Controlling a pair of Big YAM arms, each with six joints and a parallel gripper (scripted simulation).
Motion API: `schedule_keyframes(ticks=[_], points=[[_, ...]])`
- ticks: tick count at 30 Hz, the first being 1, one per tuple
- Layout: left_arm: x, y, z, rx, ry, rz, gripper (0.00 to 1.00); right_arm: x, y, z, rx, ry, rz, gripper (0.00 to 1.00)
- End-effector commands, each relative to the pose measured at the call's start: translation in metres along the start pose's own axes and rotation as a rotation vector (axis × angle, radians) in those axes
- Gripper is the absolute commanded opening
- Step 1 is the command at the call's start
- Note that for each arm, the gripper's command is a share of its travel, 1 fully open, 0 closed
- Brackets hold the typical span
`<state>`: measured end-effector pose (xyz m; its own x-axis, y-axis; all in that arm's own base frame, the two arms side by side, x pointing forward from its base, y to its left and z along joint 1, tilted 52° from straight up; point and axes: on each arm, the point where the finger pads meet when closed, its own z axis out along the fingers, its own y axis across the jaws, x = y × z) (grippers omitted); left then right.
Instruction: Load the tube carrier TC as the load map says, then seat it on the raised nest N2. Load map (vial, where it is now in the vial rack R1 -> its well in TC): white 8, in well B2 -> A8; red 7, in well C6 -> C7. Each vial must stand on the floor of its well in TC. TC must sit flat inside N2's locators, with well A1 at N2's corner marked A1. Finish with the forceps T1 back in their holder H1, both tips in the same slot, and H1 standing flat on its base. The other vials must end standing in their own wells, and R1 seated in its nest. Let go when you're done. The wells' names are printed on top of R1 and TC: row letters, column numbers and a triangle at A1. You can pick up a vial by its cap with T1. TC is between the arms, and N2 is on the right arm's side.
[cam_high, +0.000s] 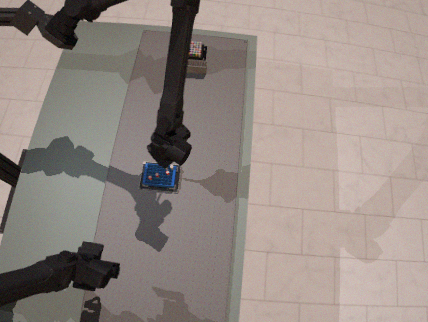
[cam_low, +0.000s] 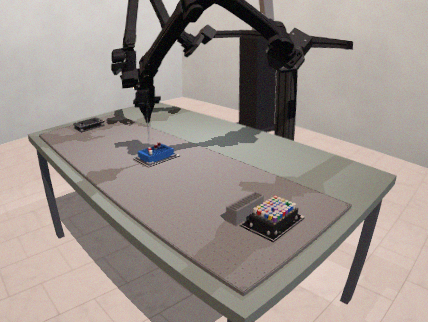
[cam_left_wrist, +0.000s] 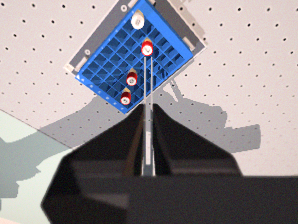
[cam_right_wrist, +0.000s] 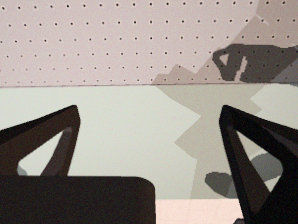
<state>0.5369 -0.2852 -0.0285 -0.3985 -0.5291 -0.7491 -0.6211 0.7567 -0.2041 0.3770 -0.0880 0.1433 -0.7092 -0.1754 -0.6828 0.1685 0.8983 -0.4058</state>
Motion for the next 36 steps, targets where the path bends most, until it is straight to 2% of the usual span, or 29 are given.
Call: schedule_keyframes(ticks=[1, 36], points=[[-0.0017, 0.0028, 0.0147, -0.013, 0.000, -0.004, 0.07, -0.0047, -0.0009, -0.0015, -0.001, -0.005, -0.014, 1.00], [0.0002, 0.0082, 0.0212, -0.018, 0.001, 0.001, 0.07, -0.0047, -0.0009, -0.0015, -0.001, -0.005, -0.014, 1.00]])
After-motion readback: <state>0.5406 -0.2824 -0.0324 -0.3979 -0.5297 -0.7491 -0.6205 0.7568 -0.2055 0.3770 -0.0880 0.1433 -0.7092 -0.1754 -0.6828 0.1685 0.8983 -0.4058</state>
